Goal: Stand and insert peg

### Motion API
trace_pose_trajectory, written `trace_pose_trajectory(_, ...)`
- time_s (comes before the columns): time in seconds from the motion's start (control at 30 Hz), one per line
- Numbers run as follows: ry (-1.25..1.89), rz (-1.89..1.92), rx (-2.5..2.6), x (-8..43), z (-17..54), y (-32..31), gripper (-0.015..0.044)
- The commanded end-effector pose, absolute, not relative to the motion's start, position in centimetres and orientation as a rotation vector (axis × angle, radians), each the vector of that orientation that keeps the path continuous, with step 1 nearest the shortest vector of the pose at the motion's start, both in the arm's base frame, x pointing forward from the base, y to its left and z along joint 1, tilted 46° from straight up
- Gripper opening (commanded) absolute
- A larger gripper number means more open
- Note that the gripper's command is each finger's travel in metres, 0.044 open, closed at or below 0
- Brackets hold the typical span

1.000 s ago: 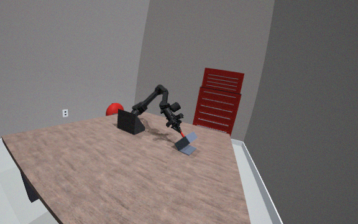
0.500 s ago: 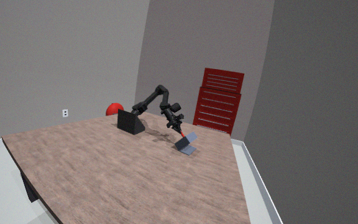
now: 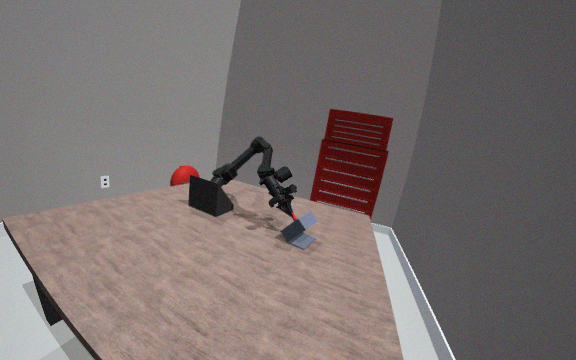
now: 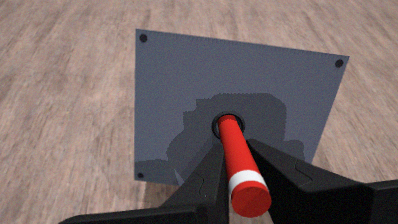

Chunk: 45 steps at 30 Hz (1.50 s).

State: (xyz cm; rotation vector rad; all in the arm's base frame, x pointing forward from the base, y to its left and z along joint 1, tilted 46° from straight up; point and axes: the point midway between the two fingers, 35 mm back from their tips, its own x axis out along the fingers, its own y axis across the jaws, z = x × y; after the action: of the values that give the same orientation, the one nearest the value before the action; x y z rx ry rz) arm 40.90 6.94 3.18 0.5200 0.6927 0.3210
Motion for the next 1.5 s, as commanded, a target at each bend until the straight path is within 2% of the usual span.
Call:
trace_pose_trajectory(0.0, 0.695, 0.313, 0.523, 41.20, 2.85, 6.94, 0.0000)
trace_pose_trajectory(1.07, 0.694, 0.321, 0.521, 41.72, 2.61, 7.37, 0.0000)
trace_pose_trajectory(1.47, 0.694, 0.321, 0.521, 41.72, 2.61, 7.37, 0.0315)
